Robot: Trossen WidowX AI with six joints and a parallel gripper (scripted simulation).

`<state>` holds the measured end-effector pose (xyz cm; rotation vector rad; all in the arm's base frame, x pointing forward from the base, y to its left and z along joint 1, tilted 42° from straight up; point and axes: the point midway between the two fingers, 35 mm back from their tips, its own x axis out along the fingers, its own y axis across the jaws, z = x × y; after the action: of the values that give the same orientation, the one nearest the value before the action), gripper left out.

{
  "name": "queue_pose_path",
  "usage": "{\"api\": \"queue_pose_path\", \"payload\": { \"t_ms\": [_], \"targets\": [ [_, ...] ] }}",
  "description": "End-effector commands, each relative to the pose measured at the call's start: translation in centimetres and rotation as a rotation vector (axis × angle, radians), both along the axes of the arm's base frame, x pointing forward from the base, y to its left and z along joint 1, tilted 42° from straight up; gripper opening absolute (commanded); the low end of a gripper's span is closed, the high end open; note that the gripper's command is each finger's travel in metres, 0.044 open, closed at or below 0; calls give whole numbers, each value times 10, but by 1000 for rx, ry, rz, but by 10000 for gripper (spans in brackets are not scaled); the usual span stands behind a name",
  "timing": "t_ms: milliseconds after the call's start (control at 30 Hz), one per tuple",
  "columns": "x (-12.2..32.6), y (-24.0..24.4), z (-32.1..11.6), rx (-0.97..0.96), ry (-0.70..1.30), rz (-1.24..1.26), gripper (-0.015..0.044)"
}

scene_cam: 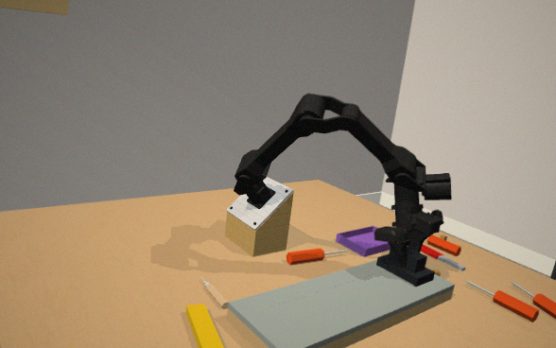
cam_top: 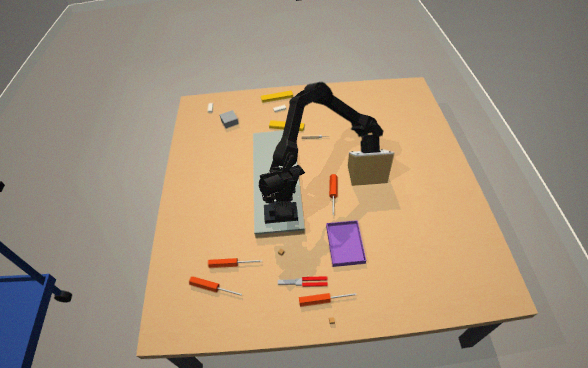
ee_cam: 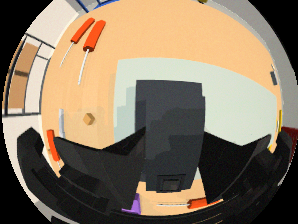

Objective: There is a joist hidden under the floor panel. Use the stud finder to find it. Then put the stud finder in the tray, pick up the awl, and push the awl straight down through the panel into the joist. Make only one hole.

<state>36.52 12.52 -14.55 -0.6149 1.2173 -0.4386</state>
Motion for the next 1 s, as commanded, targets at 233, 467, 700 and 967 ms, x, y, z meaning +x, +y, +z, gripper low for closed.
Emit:
{"api": "queue_pose_path", "payload": {
  "t_ms": [233, 467, 700, 967],
  "targets": [
    [0, -15, 12, -4, -1, -6, 0],
    [0, -23, 18, -5, -1, -6, 0],
    [1, -30, 25, -5, -1, -6, 0],
    [1, -39, 32, -6, 0, -6, 0]
  ]
}}
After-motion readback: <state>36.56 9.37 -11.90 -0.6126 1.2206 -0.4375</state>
